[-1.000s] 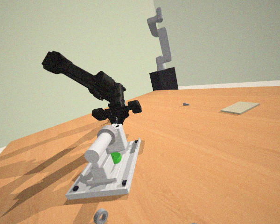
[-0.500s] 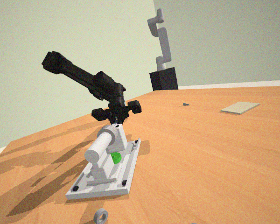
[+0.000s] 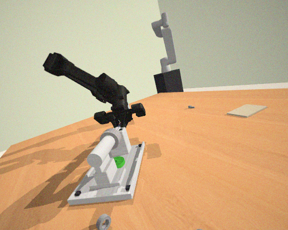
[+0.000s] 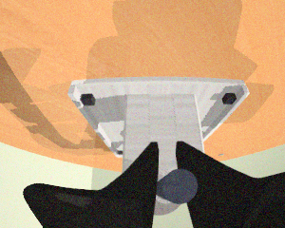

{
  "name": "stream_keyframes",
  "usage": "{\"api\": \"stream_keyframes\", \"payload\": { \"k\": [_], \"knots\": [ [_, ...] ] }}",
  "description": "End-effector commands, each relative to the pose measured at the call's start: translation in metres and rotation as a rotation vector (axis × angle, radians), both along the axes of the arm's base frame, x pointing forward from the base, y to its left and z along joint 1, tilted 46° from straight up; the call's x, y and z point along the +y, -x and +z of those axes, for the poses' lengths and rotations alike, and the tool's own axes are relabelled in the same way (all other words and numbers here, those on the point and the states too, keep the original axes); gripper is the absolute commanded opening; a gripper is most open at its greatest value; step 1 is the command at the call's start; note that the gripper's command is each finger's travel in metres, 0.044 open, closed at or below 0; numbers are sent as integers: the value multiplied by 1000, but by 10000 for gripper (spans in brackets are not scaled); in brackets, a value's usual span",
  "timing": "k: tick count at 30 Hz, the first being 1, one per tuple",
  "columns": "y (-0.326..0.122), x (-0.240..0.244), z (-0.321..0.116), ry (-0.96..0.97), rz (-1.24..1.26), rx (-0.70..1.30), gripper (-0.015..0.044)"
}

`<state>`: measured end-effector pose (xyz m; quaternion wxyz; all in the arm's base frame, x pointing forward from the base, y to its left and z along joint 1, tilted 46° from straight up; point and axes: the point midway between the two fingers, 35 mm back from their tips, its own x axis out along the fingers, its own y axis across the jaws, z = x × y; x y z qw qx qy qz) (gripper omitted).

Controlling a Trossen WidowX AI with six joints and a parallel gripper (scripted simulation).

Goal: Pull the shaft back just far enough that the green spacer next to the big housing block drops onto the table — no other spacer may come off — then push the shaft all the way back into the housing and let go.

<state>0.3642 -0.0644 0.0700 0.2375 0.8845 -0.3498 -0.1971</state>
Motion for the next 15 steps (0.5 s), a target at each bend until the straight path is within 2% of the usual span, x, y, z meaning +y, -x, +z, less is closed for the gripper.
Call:
{"api": "stream_keyframes", "payload": {
  "k": [1, 15],
  "knots": [
    [-3, -1, 3, 1, 0, -7, 0],
    [-5, -1, 4, 1, 0, -7, 0]
  ]
}}
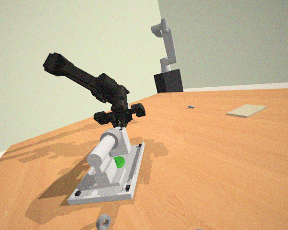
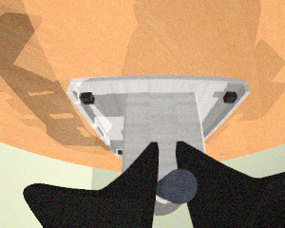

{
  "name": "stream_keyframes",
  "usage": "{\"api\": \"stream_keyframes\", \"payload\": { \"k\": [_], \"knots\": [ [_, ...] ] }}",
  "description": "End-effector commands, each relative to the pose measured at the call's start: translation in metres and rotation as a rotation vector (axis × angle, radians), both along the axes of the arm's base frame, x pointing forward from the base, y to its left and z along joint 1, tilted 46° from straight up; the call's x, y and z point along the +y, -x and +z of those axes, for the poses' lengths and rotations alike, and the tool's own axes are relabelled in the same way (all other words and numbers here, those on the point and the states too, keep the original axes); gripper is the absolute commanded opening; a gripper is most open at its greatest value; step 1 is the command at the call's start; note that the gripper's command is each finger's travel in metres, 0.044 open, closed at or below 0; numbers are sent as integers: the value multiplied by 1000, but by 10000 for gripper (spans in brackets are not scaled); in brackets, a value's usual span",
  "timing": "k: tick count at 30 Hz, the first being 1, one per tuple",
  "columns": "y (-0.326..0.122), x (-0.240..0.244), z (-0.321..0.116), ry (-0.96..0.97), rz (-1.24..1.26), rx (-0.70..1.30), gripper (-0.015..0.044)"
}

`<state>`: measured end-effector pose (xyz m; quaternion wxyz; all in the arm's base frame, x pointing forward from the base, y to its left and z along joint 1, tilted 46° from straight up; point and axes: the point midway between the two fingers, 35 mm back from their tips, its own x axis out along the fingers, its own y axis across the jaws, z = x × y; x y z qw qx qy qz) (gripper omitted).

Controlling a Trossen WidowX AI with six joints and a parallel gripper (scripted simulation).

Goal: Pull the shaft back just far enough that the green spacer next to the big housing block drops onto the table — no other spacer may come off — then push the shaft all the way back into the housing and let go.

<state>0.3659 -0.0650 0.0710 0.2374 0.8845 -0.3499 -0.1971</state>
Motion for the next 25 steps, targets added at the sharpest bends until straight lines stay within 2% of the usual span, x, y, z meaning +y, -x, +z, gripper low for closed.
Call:
{"api": "stream_keyframes", "payload": {
  "k": [1, 15, 25],
  "knots": [
    [-3, -1, 3, 1, 0, -7, 0],
    [-4, -1, 3, 1, 0, -7, 0],
    [-1, 0, 0, 0, 0, -1, 262]
  ]
}}
